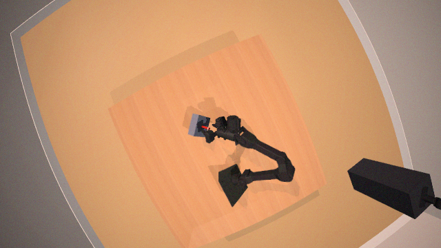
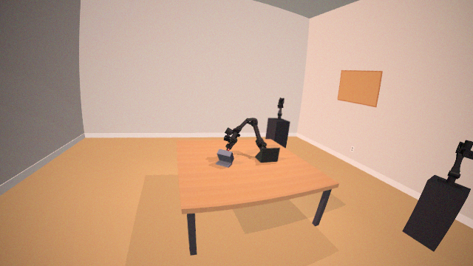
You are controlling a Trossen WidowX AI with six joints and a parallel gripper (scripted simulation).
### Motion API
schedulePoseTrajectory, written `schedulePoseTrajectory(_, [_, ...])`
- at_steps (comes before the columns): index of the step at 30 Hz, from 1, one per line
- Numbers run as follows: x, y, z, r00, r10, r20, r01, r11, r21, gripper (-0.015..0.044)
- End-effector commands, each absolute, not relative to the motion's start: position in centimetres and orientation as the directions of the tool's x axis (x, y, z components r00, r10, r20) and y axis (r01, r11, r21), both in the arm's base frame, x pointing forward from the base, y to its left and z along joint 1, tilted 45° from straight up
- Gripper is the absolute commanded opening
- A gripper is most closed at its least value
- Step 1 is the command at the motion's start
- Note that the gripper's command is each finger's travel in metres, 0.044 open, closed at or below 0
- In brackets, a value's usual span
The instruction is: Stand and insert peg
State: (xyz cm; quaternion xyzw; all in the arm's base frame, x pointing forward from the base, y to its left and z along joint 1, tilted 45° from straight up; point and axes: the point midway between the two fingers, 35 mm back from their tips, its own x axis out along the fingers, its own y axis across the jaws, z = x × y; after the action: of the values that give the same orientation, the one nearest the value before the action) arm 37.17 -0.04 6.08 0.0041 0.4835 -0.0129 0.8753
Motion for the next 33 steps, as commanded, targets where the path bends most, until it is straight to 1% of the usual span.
schedulePoseTrajectory(1, [36.9, 0.0, 7.0, 0.54, -0.017, -0.841, 0.025, 1.0, -0.004, 0.044])
schedulePoseTrajectory(33, [34.4, 0.0, 11.0, 0.535, -0.014, -0.845, 0.023, 1.0, -0.003, 0.044])
